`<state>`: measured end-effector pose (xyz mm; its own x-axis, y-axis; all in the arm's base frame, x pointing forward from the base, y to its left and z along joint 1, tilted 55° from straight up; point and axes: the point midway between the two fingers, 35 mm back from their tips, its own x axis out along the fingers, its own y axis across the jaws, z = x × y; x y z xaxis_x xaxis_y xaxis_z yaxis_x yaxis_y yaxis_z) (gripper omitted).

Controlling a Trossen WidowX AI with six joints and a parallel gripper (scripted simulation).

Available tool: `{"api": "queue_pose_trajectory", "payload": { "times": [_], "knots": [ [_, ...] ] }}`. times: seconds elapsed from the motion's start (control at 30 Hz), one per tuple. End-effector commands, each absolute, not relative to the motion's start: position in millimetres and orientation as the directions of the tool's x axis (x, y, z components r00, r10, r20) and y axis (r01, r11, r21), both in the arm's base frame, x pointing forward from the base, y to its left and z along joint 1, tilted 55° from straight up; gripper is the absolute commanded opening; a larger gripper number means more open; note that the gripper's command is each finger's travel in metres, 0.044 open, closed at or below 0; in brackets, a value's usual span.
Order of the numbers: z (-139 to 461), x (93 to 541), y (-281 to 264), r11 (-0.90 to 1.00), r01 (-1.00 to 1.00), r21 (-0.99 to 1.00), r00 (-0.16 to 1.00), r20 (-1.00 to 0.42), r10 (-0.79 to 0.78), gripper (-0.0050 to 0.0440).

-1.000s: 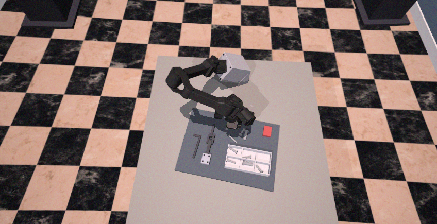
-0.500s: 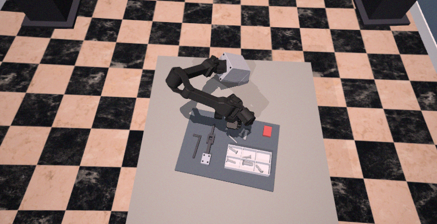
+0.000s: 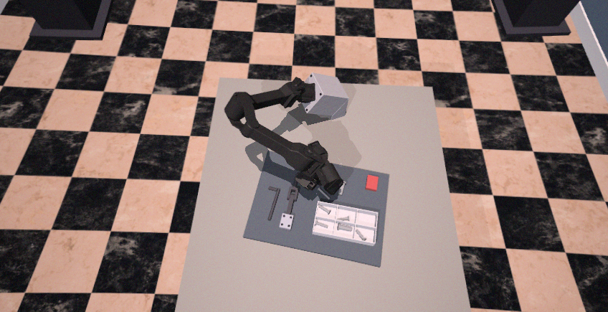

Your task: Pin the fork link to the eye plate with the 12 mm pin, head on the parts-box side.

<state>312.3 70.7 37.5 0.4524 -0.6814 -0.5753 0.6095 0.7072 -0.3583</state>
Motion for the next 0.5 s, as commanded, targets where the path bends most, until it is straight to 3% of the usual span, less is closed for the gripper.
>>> {"api": "queue_pose_trajectory", "payload": {
  "times": [0.0,0.07,0.17,0.47],
  "knots": [
    [62.0,339.0,70.7,0.625,0.77,-0.133,0.456,-0.571,-0.683,-0.005],
    [62.0,339.0,70.7,0.625,0.77,-0.133,0.456,-0.571,-0.683,-0.005],
    [75.4,353.2,68.8,0.495,0.863,0.104,0.459,-0.57,-0.681,-0.005],
    [87.6,365.8,68.8,0.179,0.865,0.47,0.452,-0.572,-0.685,-0.005]
  ]
}}
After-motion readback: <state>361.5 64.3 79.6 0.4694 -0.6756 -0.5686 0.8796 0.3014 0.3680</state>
